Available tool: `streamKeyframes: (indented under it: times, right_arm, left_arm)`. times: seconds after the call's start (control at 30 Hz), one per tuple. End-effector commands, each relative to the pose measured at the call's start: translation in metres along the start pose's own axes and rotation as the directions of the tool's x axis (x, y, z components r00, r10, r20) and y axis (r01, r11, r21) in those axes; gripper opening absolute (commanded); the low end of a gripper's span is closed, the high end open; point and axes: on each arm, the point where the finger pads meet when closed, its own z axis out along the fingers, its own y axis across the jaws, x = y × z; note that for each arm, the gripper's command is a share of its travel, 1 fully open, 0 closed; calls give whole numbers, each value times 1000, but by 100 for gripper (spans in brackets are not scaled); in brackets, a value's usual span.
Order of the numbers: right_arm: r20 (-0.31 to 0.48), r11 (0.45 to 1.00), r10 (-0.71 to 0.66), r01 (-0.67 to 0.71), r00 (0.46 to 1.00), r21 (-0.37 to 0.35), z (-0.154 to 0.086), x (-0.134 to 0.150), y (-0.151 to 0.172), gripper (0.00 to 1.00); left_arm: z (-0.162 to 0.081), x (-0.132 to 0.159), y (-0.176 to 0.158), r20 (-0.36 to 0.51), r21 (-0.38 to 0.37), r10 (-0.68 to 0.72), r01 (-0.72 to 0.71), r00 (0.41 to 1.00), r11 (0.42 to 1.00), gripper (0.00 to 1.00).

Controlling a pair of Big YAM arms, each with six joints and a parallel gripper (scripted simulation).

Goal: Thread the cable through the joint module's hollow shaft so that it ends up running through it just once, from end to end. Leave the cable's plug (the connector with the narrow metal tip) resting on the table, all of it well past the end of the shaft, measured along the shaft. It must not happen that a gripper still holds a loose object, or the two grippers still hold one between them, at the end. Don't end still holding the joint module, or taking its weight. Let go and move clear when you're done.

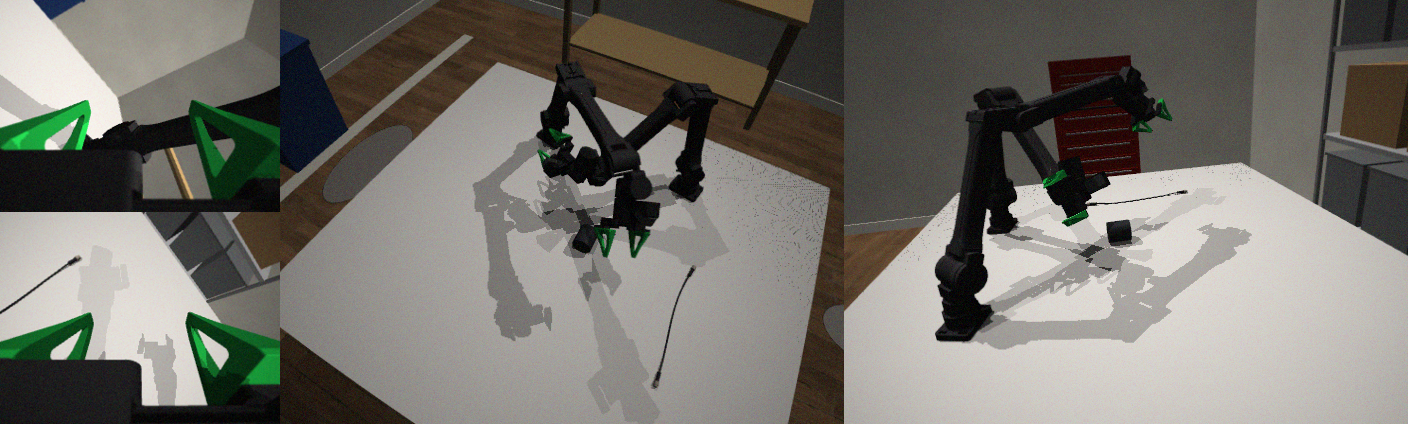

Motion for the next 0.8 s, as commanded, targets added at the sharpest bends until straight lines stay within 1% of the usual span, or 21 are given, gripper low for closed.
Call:
streamKeyframes:
  times: [0.0,0.53,0.57,0.6,0.7,0.77]
  right_arm:
    - [15,1000,5,-5,1000,6,-7,-6,-5,100]
    - [15,1000,5,-5,1000,6,-7,-6,-5,100]
    - [54,1000,18,-19,998,20,-20,-24,-16,100]
    - [88,997,53,-58,995,49,-38,-31,-43,100]
    - [42,998,46,-47,998,31,-23,-6,-33,100]
    - [57,997,57,-60,997,39,-28,-11,-41,100]
  left_arm:
    - [1,-2,-4,1,5,10,-10,1000,1000,100]
    - [1,-2,-4,1,5,10,-10,1000,1000,100]
    - [4,-11,-15,5,21,41,-41,999,999,100]
    - [1,-24,-24,23,21,74,-74,997,997,100]
    - [2,-31,-29,32,21,94,-94,995,995,100]
    - [1,-35,-30,41,18,105,-106,994,994,100]
